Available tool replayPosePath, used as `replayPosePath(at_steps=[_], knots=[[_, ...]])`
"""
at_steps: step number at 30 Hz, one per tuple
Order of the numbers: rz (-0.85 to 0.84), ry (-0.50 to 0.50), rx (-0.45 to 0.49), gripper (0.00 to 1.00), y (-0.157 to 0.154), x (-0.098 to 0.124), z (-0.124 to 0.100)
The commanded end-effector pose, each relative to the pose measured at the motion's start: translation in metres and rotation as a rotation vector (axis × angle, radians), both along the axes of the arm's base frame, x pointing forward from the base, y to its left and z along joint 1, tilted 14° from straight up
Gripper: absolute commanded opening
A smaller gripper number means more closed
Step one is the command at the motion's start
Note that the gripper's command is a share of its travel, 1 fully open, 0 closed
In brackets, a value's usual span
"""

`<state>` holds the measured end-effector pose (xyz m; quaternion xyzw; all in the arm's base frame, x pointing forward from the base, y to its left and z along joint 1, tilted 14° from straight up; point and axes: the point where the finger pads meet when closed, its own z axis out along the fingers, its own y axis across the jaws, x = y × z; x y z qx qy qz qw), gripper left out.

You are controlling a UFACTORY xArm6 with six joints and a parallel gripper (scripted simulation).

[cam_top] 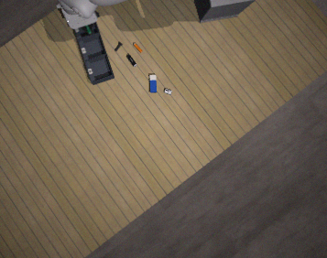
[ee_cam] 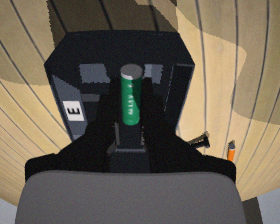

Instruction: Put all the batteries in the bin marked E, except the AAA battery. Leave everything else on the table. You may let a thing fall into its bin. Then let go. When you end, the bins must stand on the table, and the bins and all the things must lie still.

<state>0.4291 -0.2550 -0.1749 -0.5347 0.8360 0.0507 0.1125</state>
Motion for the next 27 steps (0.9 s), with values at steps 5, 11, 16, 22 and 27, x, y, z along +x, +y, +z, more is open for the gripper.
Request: replayPosePath(at_steps=[5,11,16,22,27], knots=[[-0.001,-0.004,-0.002,0.00,0.0000,0.0025,-0.0037],[-0.001,-0.004,-0.002,0.00,0.0005,0.0024,-0.0037],[-0.001,-0.004,-0.002,0.28,0.0006,0.0023,-0.0036],[-0.001,-0.004,-0.002,0.28,0.0006,0.0023,-0.0036],[-0.001,-0.004,-0.002,0.28,0.0006,0.0023,-0.0036]])
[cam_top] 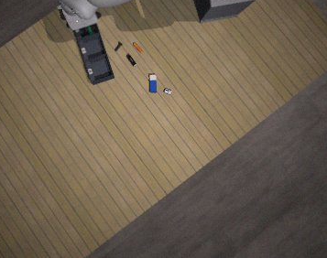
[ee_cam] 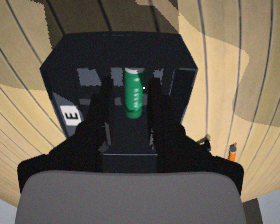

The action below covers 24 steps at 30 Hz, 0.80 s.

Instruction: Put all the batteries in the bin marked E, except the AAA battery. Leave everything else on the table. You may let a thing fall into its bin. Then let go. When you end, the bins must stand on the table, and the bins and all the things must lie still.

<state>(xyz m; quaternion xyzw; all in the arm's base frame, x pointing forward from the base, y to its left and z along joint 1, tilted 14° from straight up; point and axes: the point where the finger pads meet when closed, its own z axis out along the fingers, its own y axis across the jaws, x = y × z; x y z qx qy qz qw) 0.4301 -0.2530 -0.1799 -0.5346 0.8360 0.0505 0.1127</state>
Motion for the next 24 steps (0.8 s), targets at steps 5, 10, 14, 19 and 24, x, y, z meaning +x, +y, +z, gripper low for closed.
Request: replayPosePath(at_steps=[5,10,14,19,24], knots=[[-0.001,-0.003,-0.002,0.28,-0.002,0.001,0.004],[-0.001,-0.003,-0.002,0.28,-0.003,0.000,0.008],[-0.001,-0.003,-0.002,0.28,-0.004,0.000,0.013],[-0.001,-0.003,-0.002,0.28,-0.005,-0.001,0.019],[-0.001,-0.003,-0.002,0.28,-0.006,-0.002,0.026]])
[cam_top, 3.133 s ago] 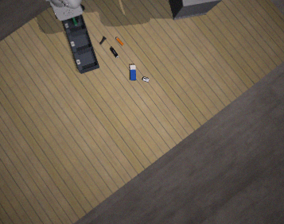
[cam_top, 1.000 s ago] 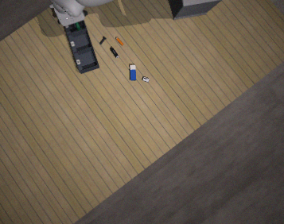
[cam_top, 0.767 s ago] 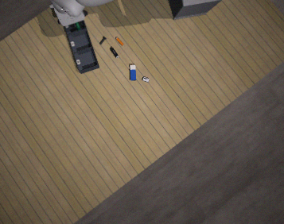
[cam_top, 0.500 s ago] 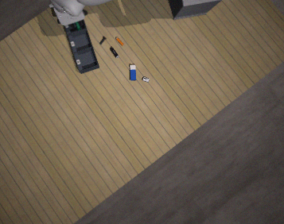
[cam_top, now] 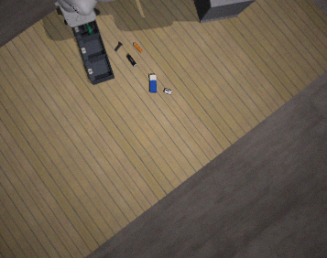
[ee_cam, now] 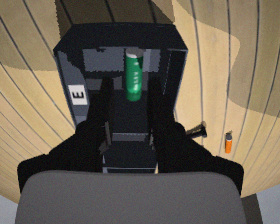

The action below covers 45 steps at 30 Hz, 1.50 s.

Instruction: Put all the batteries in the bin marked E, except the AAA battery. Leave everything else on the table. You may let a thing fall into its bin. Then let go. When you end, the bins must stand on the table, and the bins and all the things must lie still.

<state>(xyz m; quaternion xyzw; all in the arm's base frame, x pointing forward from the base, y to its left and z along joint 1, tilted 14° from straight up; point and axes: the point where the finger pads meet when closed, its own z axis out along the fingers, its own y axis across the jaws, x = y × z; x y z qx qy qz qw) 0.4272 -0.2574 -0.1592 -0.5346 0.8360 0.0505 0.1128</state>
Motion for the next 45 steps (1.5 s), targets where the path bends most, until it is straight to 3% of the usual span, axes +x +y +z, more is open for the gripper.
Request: replayPosePath(at_steps=[1,8,19,26,45], knots=[[-0.001,-0.003,-0.002,0.28,-0.002,0.001,0.005],[-0.001,-0.003,-0.003,0.28,-0.007,-0.003,0.031],[-0.001,-0.003,-0.003,0.28,-0.007,-0.003,0.031],[0.267,-0.059,-0.039,0.28,0.049,-0.013,0.043],[0.269,-0.059,-0.039,0.28,0.186,-0.039,0.073]])
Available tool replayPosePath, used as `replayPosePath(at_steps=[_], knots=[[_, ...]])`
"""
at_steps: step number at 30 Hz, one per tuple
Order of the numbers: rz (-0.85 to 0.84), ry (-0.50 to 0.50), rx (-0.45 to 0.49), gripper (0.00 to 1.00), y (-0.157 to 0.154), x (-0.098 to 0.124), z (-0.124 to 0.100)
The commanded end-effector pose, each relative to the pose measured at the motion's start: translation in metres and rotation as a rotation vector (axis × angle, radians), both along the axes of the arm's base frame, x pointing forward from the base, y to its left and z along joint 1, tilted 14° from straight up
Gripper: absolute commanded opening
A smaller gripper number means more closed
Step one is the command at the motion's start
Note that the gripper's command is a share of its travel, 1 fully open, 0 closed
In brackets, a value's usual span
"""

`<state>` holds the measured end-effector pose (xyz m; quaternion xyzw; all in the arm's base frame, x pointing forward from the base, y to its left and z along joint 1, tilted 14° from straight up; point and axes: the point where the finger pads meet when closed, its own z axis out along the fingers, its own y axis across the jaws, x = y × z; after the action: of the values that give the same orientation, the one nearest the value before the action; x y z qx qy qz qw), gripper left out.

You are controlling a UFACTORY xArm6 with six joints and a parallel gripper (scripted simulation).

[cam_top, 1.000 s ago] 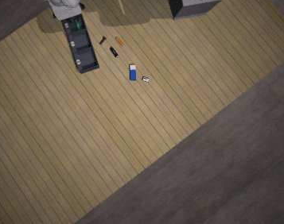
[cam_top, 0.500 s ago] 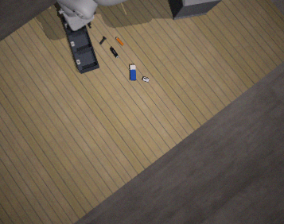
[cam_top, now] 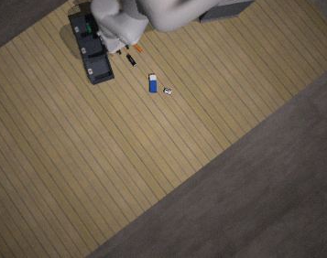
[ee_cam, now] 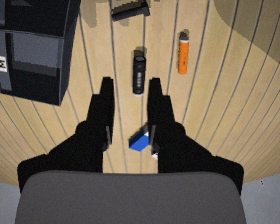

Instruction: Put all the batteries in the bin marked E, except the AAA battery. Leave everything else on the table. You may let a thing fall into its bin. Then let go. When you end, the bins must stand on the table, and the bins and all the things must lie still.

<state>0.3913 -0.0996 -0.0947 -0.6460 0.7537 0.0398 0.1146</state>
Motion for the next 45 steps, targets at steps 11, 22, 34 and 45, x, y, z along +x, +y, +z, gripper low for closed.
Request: replayPosePath(at_steps=[11,22,34,45], knots=[[-0.003,-0.015,-0.004,0.28,0.0402,-0.0049,0.0115],[-0.003,-0.016,-0.004,0.28,0.0347,-0.0043,0.0104],[-0.003,-0.016,-0.004,0.28,0.0337,-0.0042,0.0102],[-0.003,-0.016,-0.004,0.28,0.0335,-0.0042,0.0101]])
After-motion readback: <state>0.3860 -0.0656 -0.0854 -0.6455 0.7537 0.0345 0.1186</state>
